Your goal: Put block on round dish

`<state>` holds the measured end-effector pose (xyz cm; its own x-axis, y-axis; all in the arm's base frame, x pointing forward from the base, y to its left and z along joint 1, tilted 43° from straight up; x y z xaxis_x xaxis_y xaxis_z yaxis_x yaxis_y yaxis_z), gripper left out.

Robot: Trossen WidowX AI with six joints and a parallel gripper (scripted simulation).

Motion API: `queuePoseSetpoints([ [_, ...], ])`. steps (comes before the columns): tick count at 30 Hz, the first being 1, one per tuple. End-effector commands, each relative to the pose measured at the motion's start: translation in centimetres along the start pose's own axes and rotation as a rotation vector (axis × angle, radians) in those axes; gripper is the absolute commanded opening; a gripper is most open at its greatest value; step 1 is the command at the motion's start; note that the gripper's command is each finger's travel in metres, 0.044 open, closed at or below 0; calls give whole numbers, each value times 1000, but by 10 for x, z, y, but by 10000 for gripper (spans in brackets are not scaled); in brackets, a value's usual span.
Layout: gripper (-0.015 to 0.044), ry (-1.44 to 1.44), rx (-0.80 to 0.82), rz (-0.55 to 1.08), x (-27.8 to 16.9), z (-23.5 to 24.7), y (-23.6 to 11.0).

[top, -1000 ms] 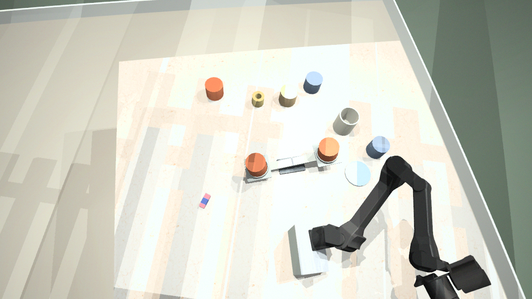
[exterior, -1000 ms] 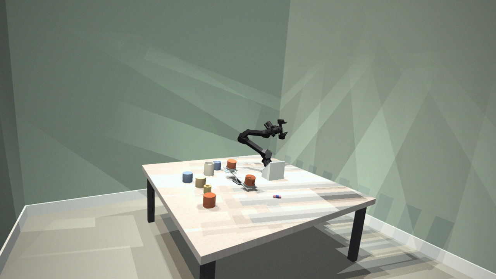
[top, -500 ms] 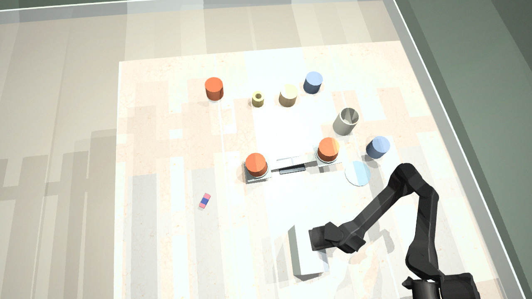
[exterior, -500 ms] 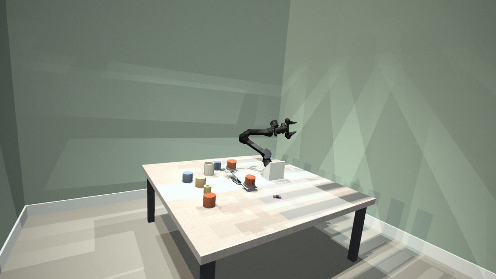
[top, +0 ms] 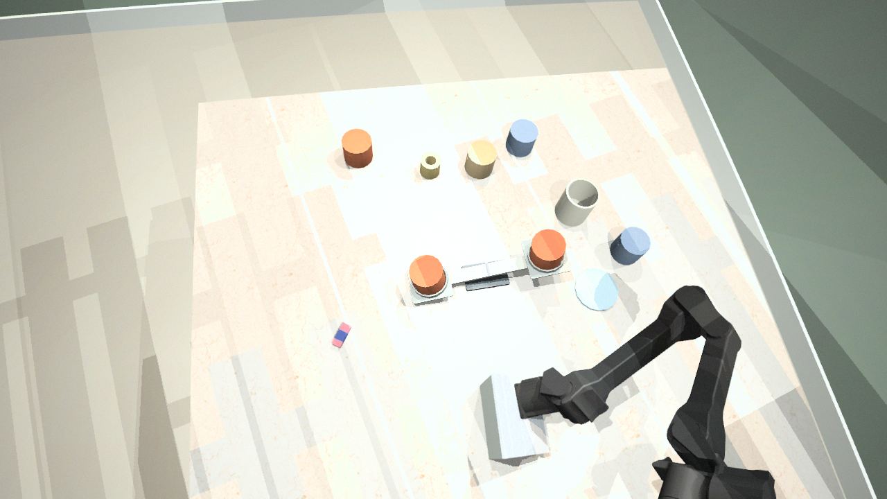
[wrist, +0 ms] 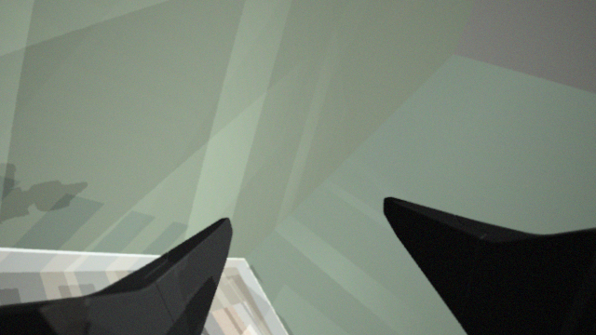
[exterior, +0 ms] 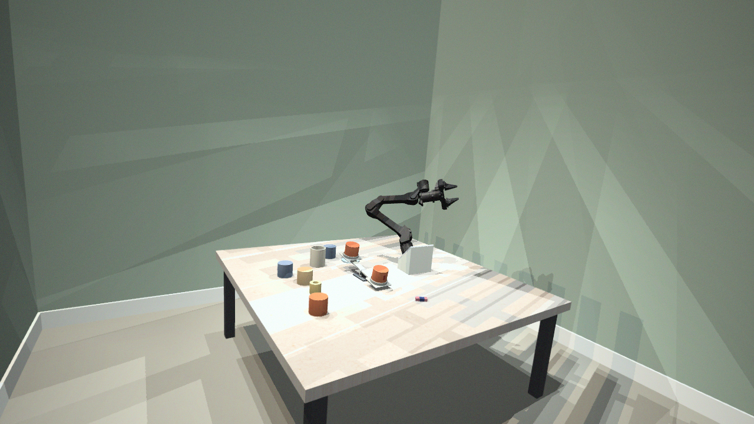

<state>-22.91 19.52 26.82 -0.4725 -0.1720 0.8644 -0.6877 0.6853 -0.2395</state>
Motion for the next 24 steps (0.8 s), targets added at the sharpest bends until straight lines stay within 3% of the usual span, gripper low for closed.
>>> queuePoseSetpoints([
  [1, 440, 74, -66, 114, -22, -16, 6],
  [24, 440, 476, -471, 670, -143, -86, -15],
])
Point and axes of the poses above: the point midway between the two fingers, 35 mm back from their tips, its own y axis out along the fingers, its own z axis across the jaws, x = y × z, the point moved 4 cm from there along -y, back along the fingers, and after that the axes turned 4 degrees about -y, right-handed, at the moved point
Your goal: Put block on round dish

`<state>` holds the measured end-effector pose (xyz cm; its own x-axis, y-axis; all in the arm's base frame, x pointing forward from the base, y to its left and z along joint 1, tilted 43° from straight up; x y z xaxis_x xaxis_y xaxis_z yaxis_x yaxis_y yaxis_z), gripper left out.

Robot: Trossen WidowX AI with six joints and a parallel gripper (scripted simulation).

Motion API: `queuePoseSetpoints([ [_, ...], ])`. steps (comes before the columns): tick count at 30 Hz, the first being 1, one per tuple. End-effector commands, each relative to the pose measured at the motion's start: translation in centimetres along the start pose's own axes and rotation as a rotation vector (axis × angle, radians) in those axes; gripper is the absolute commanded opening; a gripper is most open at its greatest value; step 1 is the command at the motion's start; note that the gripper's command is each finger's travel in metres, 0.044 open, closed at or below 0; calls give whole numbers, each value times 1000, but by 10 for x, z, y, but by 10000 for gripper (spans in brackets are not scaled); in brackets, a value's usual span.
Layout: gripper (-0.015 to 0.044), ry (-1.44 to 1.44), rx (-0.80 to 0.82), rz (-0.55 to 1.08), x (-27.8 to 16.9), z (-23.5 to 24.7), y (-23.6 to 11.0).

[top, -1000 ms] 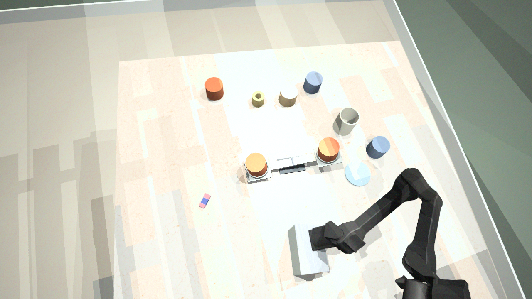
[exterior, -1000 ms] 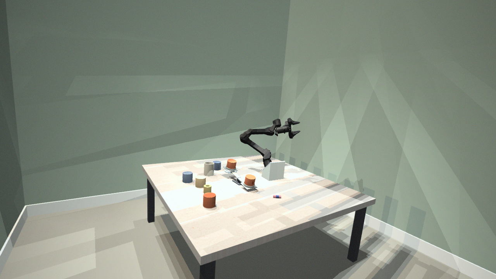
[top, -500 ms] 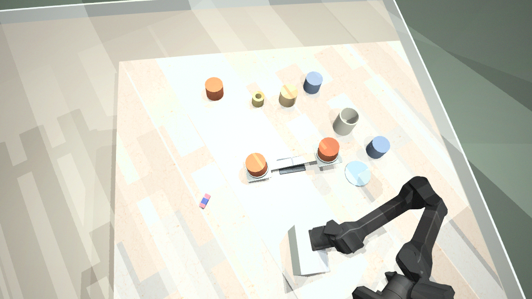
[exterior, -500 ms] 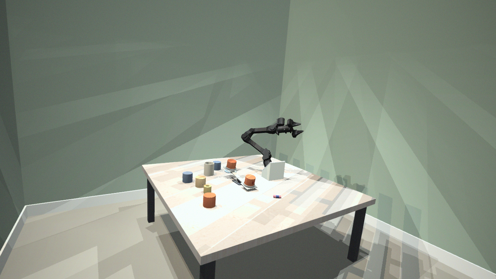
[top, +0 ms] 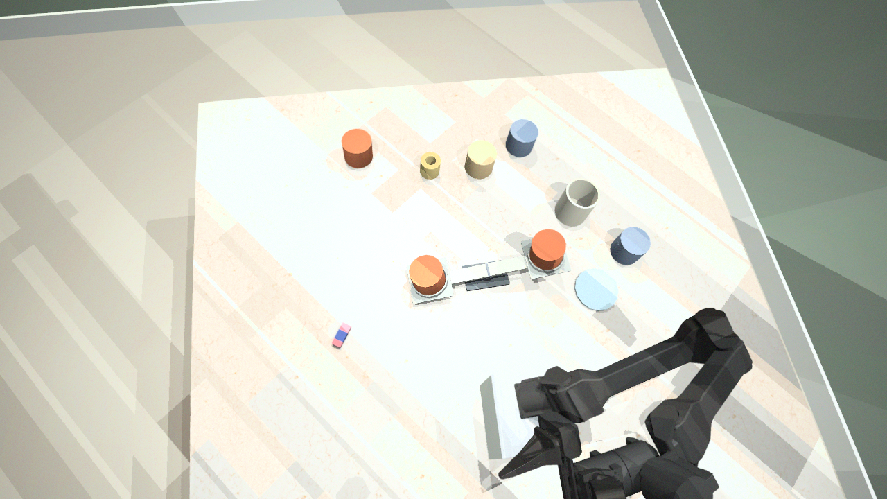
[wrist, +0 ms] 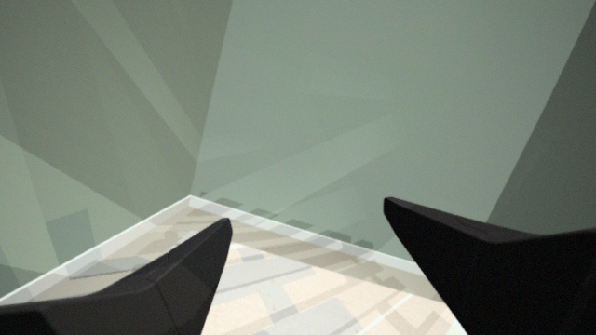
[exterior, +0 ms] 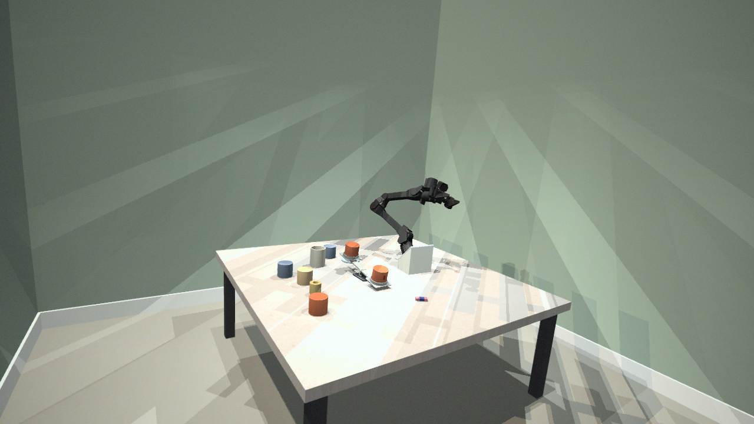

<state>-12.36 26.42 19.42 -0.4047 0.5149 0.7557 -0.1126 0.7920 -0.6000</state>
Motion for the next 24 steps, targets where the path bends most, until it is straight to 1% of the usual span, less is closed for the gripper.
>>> queuePoseSetpoints([
  [1, 440, 91, -96, 99, -14, -22, 8],
  [12, 440, 292, -324, 323, -57, -70, 16],
  [24, 440, 499, -593, 546, -105, -117, 5],
])
Point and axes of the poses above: the point midway between the two fingers, 35 mm back from their tips, its own y axis out along the fingers, its own z axis across the jaws, x = y × z, the point moved 4 cm from there along -y, back along the fingers, and after that the axes turned 4 degrees about -y, right-handed, at the moved point
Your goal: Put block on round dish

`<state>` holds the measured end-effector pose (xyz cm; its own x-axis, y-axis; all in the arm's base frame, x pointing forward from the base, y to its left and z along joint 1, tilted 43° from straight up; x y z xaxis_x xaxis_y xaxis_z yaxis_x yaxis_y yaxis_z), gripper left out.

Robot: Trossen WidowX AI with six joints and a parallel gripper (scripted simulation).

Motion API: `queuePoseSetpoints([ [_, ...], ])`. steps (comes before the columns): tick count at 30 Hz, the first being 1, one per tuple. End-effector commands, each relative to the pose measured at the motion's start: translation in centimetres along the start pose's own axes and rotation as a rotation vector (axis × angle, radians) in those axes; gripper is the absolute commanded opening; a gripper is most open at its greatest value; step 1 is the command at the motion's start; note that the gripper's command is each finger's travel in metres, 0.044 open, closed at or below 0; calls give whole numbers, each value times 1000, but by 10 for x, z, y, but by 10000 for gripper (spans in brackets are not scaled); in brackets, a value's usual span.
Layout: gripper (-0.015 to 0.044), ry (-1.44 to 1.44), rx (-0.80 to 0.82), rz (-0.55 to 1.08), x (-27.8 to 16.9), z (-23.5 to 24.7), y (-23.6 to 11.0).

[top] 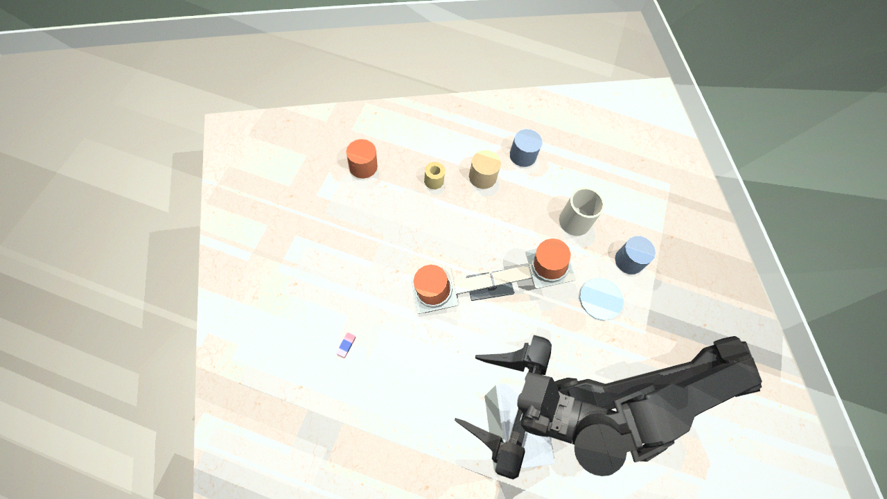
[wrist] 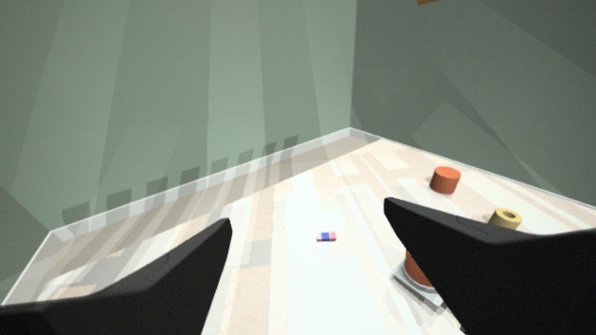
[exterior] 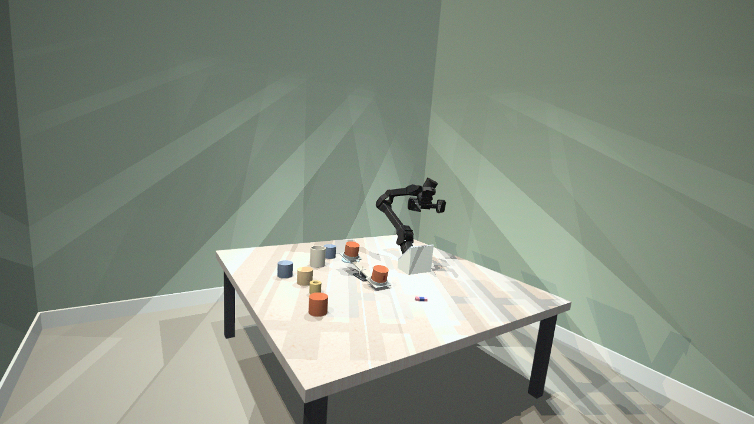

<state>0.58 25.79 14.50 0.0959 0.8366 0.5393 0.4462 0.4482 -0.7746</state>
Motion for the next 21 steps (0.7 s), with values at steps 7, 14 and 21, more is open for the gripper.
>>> queuePoseSetpoints([
  [7, 440, 190, -251, 177, -19, -51, 20],
  [14, 440, 302, -420, 288, -37, -84, 26],
  [21, 440, 402, -593, 392, -55, -117, 27],
])
Point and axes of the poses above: the point midway between the two fingers, 35 mm back from their tips, its own y axis out along the fingers, its own z axis across the jaws, x = y × z, the point moved 4 cm from there along -y, back along the fingers, and after that the axes turned 4 degrees about -y, right-handed, at the moved point
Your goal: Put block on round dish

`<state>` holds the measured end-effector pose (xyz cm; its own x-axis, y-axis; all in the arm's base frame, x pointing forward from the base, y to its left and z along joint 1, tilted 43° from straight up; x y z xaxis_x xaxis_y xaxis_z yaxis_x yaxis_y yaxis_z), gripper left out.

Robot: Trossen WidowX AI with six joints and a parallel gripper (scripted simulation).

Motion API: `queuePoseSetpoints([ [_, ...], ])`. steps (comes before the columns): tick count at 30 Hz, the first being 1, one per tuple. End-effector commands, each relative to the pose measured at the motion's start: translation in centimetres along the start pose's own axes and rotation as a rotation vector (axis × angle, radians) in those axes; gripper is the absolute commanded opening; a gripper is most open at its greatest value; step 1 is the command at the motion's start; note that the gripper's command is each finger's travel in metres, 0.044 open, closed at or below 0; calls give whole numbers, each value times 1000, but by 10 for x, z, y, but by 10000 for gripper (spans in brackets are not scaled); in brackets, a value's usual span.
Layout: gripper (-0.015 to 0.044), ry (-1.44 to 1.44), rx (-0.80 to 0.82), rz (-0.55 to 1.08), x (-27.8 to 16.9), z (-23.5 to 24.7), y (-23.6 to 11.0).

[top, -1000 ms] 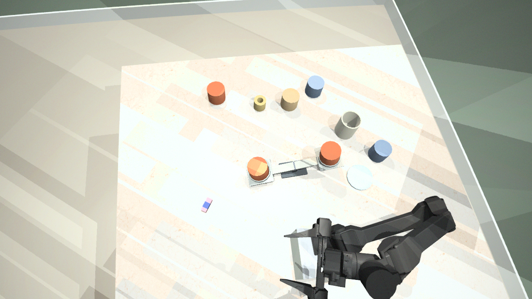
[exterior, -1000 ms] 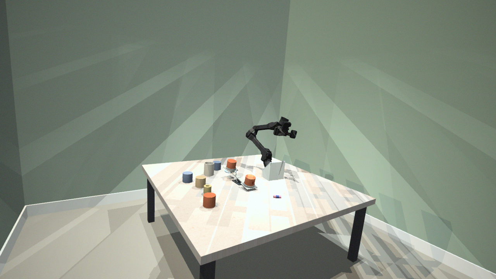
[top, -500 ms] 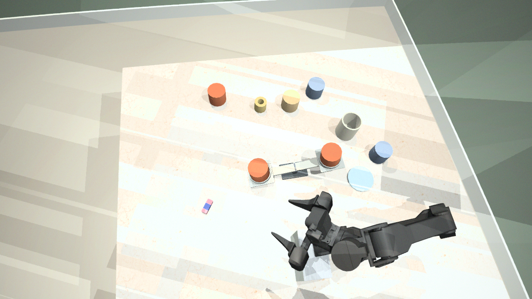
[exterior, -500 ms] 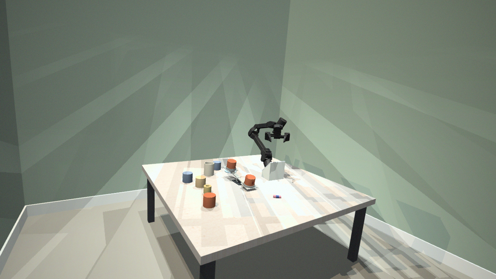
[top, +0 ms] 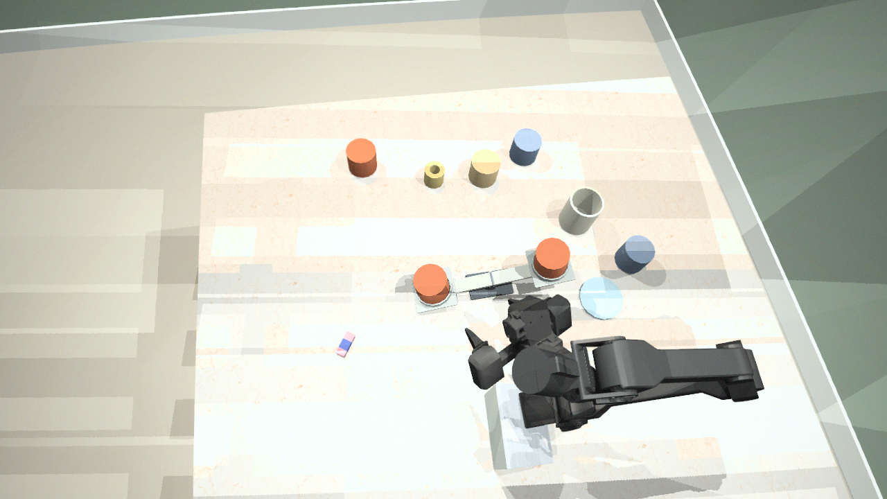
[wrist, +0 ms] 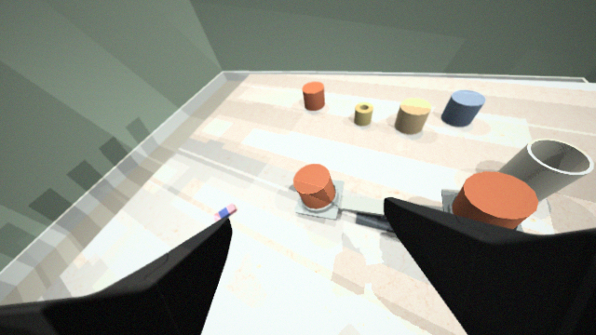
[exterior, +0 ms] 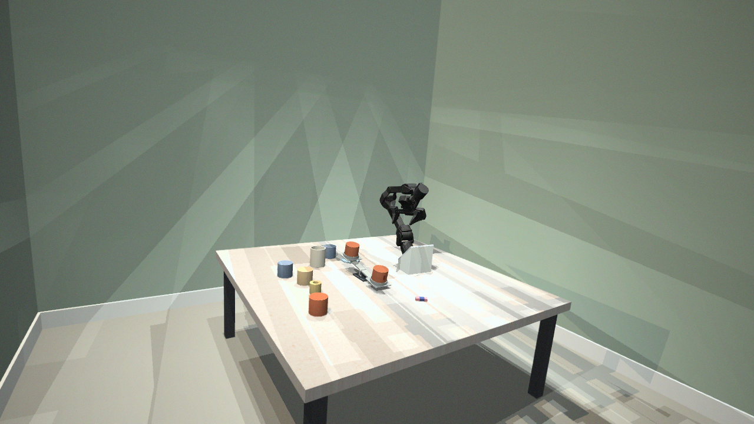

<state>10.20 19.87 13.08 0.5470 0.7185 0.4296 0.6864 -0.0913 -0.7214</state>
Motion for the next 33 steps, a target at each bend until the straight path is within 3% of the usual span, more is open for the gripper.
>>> queuePoseSetpoints([
  [1, 440, 74, -119, 60, -1, -21, 12],
  [12, 440, 203, -384, 191, -10, -69, 33],
  [20, 440, 225, -390, 199, -9, -69, 35],
  [33, 440, 624, -455, 314, 16, -56, 71],
])
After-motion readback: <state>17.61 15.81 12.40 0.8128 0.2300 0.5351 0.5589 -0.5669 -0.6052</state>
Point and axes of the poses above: the point midway between the two fingers, 35 mm back from their tips, its own y axis out along the fingers, its own z axis across the jaws, x = y × z, the point moved 4 cm from there along -y, back along the fingers, and after that the axes turned 4 degrees about -y, right-handed, at the moved point
